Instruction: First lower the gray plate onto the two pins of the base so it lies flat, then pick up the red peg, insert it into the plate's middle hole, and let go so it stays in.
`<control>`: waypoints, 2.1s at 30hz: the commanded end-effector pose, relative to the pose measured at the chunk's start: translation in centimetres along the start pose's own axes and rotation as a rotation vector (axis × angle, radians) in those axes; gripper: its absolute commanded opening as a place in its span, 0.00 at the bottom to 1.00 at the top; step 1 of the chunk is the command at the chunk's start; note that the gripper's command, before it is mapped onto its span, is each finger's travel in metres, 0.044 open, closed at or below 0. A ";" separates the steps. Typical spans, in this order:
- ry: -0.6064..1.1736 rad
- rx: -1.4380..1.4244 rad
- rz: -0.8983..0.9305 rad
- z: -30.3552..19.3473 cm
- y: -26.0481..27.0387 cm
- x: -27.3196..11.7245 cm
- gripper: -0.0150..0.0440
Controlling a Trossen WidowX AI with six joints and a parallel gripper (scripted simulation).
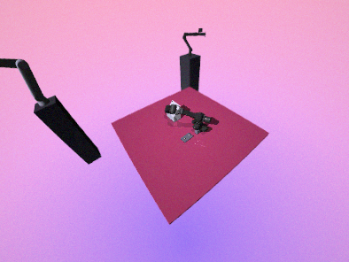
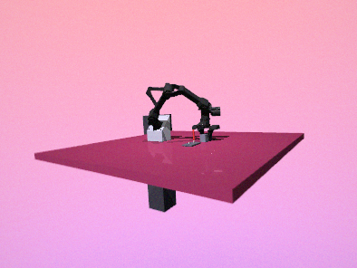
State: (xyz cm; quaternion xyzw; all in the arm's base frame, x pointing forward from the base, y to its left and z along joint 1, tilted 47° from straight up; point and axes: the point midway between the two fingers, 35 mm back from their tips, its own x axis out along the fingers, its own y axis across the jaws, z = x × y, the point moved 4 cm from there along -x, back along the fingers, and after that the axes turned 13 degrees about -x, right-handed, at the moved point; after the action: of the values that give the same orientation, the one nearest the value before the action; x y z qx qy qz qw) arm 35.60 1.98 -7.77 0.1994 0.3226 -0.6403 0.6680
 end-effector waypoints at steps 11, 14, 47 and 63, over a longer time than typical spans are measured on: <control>-0.002 -0.004 0.002 -0.1 0.2 -1.0 0.25; 0.000 -0.004 0.003 -0.2 0.3 -1.9 0.25; 0.004 -0.005 0.003 -0.9 0.0 -12.1 0.25; 0.011 -0.015 0.005 1.7 -0.3 -12.4 0.25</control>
State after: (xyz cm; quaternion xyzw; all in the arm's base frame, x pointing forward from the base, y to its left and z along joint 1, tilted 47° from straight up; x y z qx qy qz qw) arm 35.78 10.81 1.48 0.1986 0.3304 -0.6360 0.6685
